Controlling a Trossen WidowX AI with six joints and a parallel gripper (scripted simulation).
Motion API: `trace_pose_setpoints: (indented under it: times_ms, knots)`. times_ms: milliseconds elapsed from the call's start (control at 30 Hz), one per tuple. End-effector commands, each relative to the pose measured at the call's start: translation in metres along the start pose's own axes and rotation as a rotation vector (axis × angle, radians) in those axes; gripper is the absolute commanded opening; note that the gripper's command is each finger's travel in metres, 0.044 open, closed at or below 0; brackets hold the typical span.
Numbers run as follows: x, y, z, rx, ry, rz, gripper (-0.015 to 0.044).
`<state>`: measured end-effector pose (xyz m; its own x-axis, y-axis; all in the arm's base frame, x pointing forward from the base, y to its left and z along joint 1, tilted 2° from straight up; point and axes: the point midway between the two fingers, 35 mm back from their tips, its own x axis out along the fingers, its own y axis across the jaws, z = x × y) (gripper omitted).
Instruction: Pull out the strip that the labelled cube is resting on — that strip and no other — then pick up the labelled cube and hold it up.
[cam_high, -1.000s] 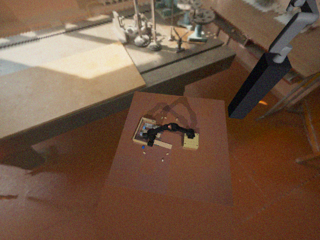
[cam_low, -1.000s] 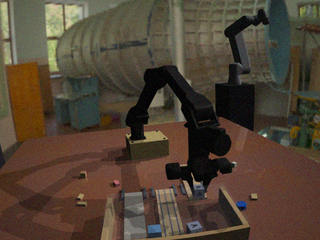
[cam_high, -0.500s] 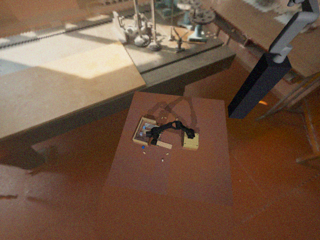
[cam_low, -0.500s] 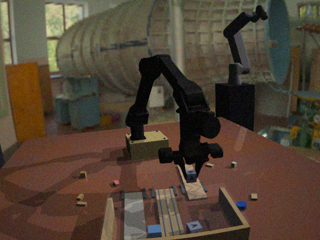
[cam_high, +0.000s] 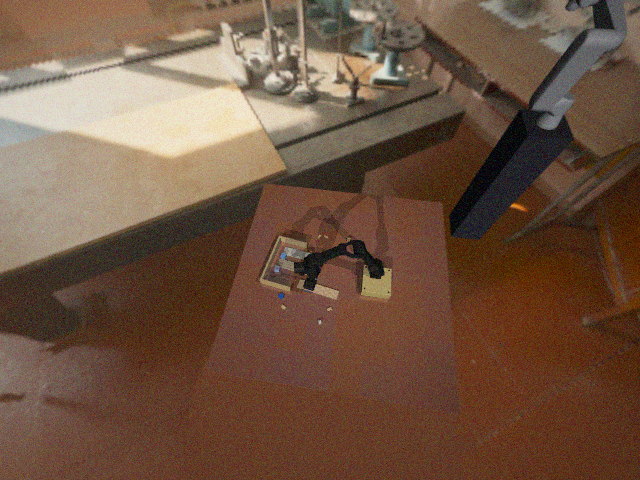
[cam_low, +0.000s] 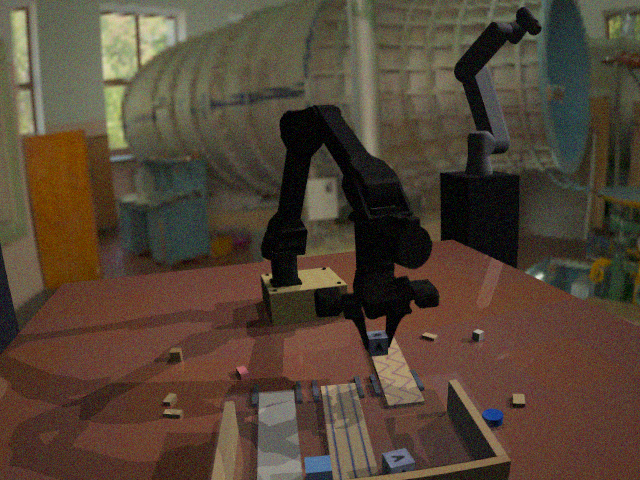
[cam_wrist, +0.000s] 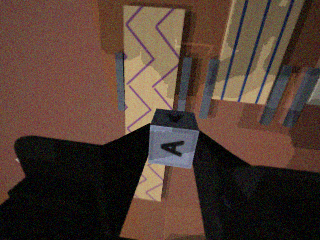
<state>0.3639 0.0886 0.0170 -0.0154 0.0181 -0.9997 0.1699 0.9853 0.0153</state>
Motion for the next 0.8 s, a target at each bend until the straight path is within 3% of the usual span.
trace_pose_setpoints:
  times_ms: [0, 600, 767]
  knots:
    - [0.000, -0.006, -0.013, -0.005, -0.001, -0.004, 0.0000]
    - [0.002, -0.028, -0.064, -0.005, 0.003, -0.006, 0.0000]
    - [-0.028, -0.028, -0.063, -0.005, 0.003, -0.006, 0.0000]
